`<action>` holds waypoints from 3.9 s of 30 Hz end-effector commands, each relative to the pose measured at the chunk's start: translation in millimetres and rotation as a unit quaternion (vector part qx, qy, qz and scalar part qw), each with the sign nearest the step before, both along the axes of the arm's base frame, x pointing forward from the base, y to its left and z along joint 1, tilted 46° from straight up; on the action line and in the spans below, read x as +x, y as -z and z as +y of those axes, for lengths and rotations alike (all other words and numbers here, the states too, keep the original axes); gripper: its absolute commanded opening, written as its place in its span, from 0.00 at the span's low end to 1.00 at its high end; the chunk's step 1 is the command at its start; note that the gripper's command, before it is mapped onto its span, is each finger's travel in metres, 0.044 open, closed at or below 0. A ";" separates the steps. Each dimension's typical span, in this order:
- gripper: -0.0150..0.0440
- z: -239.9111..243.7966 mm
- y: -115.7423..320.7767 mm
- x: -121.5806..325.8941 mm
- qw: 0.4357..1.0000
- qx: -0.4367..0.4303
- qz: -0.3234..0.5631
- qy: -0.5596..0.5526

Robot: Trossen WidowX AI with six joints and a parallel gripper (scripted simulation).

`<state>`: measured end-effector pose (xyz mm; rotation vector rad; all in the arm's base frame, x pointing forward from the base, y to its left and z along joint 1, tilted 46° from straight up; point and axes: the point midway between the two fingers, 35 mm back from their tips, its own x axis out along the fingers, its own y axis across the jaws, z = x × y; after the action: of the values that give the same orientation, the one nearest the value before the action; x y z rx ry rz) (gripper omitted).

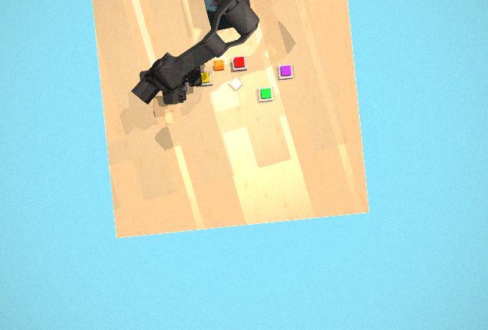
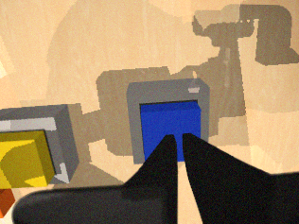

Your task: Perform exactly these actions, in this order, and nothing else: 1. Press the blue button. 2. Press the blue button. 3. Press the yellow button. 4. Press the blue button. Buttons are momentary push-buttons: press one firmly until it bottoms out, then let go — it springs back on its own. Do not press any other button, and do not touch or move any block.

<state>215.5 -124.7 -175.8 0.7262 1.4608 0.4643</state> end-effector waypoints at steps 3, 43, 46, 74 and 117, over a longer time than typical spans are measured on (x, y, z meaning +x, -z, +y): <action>0.29 10.0 7.4 -1.9 1.000 0.006 0.004 0.003; 0.29 -49.3 -52.1 -8.9 1.000 0.004 0.005 0.003; 0.29 -51.6 -54.7 -9.4 1.000 0.004 0.005 0.003; 0.29 65.6 -70.1 -0.6 1.000 0.010 0.005 0.003; 0.29 60.4 -75.6 -1.6 1.000 0.010 0.005 0.003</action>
<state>210.8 -49.4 -111.2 0.7672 1.4811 0.4803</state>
